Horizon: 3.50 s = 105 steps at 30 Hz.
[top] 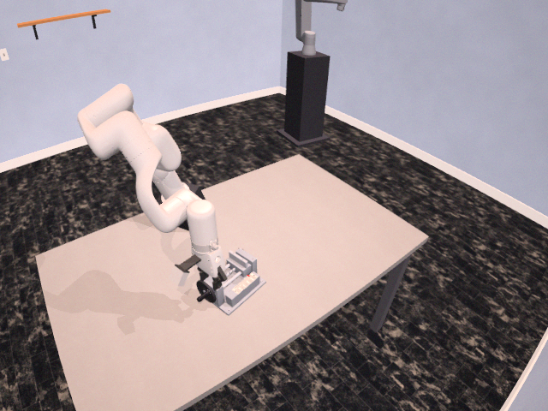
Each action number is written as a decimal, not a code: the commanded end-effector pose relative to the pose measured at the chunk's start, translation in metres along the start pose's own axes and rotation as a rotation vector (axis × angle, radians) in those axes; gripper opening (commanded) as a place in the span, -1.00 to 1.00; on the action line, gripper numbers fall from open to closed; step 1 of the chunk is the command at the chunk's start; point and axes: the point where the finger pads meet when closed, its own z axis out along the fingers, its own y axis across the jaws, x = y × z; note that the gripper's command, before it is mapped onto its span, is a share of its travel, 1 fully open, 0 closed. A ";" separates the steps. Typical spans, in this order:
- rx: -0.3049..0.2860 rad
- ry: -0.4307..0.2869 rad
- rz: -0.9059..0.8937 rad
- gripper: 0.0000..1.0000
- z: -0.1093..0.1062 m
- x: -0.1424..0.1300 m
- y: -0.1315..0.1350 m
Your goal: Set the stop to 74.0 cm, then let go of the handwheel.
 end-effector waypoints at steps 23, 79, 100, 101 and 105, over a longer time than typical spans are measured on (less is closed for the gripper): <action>0.005 0.009 -0.002 0.13 0.004 0.000 -0.005; 0.005 0.009 -0.002 0.13 0.004 0.000 -0.005; 0.005 0.009 -0.002 0.13 0.004 0.008 0.001; 0.005 0.009 -0.002 0.13 0.004 0.015 0.006; 0.005 0.009 -0.002 0.13 0.004 0.036 0.020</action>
